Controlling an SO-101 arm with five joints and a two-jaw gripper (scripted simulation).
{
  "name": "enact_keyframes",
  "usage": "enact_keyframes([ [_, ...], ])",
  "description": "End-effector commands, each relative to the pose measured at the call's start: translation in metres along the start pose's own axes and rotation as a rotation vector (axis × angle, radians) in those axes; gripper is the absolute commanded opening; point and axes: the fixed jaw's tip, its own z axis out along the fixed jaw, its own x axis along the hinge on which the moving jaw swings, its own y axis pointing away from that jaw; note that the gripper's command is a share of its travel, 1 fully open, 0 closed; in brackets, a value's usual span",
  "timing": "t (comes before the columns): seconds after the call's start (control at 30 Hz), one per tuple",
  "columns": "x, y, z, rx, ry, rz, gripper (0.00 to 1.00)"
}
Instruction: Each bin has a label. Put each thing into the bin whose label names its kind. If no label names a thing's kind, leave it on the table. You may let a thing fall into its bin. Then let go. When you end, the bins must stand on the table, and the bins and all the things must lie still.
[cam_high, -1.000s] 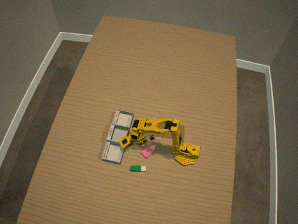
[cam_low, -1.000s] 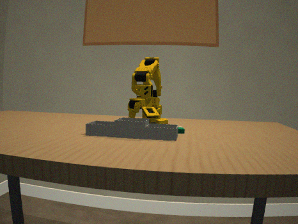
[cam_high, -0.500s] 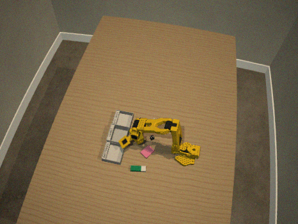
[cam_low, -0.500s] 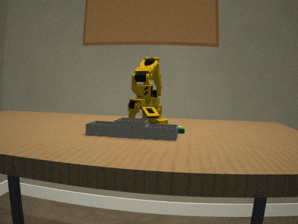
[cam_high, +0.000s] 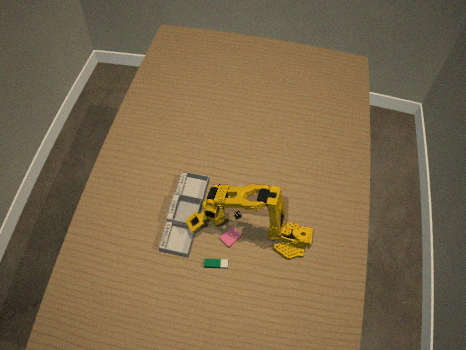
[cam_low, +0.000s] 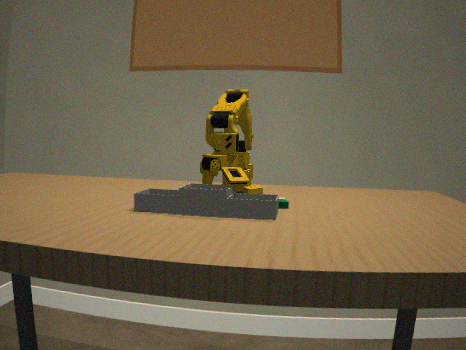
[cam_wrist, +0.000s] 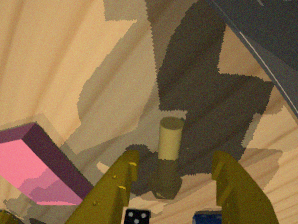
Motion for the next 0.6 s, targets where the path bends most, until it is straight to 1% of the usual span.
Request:
enact_keyframes([
  [0.0,-0.0007,-0.0035,-0.0025,0.014,-0.017,0.006,0.17],
  [0.43,-0.0007,-0.0035,-0.0025,0.014,-0.017,0.006,0.05],
  [0.57,-0.0007,-0.0035,-0.0025,0.014,-0.017,0.006,0.04],
])
